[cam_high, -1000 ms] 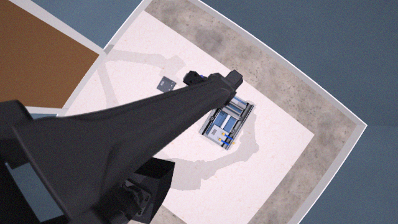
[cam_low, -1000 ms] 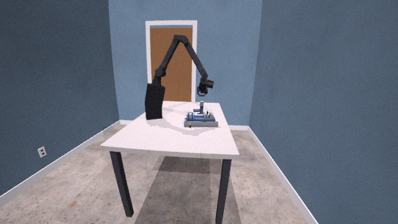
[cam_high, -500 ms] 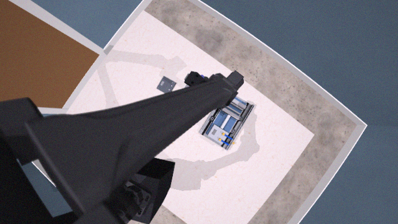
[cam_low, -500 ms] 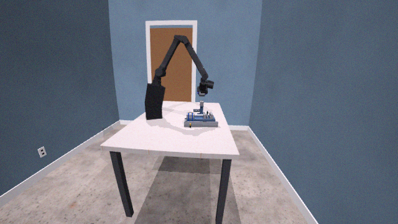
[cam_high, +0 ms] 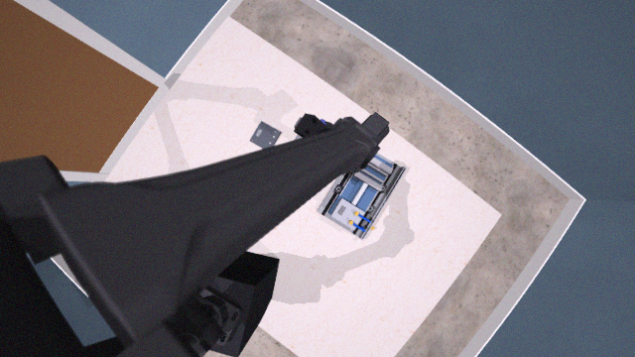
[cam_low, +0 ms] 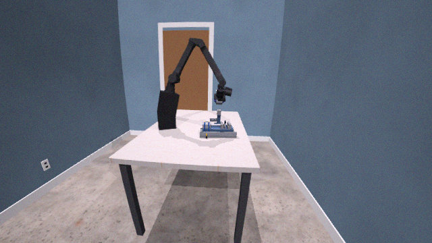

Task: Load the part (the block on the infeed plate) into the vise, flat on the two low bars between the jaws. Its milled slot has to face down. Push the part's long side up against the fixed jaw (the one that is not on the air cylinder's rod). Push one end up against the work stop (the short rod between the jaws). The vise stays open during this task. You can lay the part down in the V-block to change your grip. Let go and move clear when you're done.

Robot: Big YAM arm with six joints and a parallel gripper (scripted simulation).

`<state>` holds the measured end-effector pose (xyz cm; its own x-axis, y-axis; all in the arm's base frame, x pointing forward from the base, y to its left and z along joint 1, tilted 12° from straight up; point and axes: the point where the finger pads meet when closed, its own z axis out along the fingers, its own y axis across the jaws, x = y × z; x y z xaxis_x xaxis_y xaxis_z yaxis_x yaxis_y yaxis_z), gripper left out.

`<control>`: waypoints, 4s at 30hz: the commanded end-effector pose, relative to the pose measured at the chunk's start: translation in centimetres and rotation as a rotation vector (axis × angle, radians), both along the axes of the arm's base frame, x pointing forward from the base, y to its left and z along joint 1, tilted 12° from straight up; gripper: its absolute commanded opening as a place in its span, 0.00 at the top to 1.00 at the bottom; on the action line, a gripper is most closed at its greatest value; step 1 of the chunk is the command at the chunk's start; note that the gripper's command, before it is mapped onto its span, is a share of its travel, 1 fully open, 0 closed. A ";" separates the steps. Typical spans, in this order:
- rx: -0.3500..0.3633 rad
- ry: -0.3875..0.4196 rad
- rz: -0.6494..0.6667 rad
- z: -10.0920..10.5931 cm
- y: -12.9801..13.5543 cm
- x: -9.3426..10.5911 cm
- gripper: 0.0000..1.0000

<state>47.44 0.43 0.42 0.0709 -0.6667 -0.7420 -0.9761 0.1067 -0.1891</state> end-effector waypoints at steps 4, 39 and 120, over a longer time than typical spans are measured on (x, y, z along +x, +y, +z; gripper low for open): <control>0.000 -0.031 0.000 0.7 -0.8 1.4 1.00; -0.001 -0.032 0.001 0.5 -0.8 1.5 1.00; 0.002 -0.026 0.006 -5.8 0.5 2.8 1.00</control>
